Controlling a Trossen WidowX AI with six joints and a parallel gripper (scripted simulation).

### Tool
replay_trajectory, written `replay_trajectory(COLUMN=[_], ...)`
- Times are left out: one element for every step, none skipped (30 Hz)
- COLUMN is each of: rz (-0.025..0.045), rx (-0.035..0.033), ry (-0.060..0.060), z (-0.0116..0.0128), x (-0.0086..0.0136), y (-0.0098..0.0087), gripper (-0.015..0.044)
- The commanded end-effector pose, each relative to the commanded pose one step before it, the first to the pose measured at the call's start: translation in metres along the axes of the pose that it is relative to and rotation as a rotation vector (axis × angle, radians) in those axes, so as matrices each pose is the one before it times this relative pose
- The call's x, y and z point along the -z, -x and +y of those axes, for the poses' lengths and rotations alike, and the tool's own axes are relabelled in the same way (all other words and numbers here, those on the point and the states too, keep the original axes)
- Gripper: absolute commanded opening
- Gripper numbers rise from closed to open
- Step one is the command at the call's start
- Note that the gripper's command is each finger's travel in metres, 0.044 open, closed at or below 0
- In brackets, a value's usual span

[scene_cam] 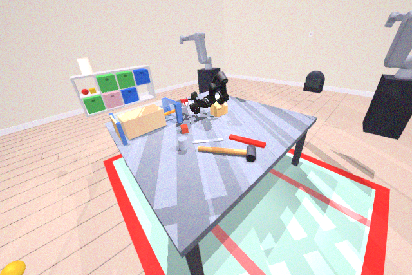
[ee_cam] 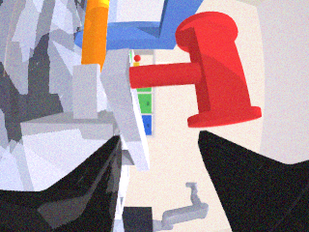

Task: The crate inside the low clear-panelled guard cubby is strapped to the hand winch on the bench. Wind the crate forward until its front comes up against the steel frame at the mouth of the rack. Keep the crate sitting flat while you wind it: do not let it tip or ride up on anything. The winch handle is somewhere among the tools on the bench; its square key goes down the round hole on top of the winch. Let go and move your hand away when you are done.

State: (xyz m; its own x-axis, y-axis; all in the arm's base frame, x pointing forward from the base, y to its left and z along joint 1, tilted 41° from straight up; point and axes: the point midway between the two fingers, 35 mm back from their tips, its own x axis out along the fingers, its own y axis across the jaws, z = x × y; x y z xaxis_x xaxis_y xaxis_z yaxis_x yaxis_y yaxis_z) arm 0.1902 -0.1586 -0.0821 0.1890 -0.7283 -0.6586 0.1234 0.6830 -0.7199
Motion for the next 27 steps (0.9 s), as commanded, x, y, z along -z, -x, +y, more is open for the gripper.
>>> replay_trajectory(rz=[-0.01563,-0.00142,-0.0022,-0.00302,-0.00302,-0.00211,-0.00075,0.0,0.0,0.0,0.0,0.00094,0.00181,0.00253,0.00274,0.0027,0.00235,0.00163,0.00071,-0.00018,-0.00096,-0.00163,-0.00217,-0.00259,-0.00288,-0.00245,-0.00151], rx=[0.01714,0.00322,0.00408,0.00488,0.00441,0.0029,0.001,0.0,0.0,0.0,0.0,-0.00127,-0.0025,-0.00366,-0.00425,-0.00462,-0.00464,-0.00407,-0.00296,-0.00164,-0.00024,0.00121,0.00269,0.0042,0.00572,0.00574,0.00396], ry=[-0.0132,0.0013,0.0015,0.0017,0.0014,0.0009,0.0003,0.0,0.0,0.0,0.0,-0.0003,-0.0005,-0.0007,-0.0009,-0.001,-0.0009,-0.0008,-0.0005,-0.0001,0.0004,0.0009,0.0015,0.0021,0.0028,0.0028,0.0019], z=[-0.00252,-0.00014,-0.00035,-0.00056,-0.0006,-0.00044,-0.00016,0.0,0.0,0.0,0.0,-0.00094,-0.00193,-0.00306,-0.00397,-0.00501,-0.00616,-0.00712,-0.00767,-0.008,-0.00826,-0.00848,-0.00866,-0.0088,-0.00888,-0.00722,-0.00438], x=[-0.00182,0.00174,0.00208,0.00238,0.00208,0.00133,0.00046,0.0,0.0,0.0,0.0,-0.00033,-0.00064,-0.00095,-0.00111,-0.00122,-0.00124,-0.00111,-0.00083,-0.00049,-0.00012,0.00027,0.00066,0.00107,0.00148,0.0015,0.00104], y=[0.02907,0.0074,0.00721,0.00697,0.00534,0.00316,0.00104,0.0,0.0,0.0,0.0,-0.00017,-0.00034,-0.0005,-0.00058,-0.00062,-0.00062,-0.00052,-0.00035,-0.00015,0.00006,0.00028,0.00052,0.00075,0.001,0.00098,0.00067], gripper=[0.024,0.024,0.024,0.024,0.024,0.024,0.024,0.024,0.024,0.024,0.024,0.024,0.024,0.024,0.024,0.024,0.024,0.024,0.024,0.024,0.024,0.024,0.024,0.024,0.024,0.024,0.024])
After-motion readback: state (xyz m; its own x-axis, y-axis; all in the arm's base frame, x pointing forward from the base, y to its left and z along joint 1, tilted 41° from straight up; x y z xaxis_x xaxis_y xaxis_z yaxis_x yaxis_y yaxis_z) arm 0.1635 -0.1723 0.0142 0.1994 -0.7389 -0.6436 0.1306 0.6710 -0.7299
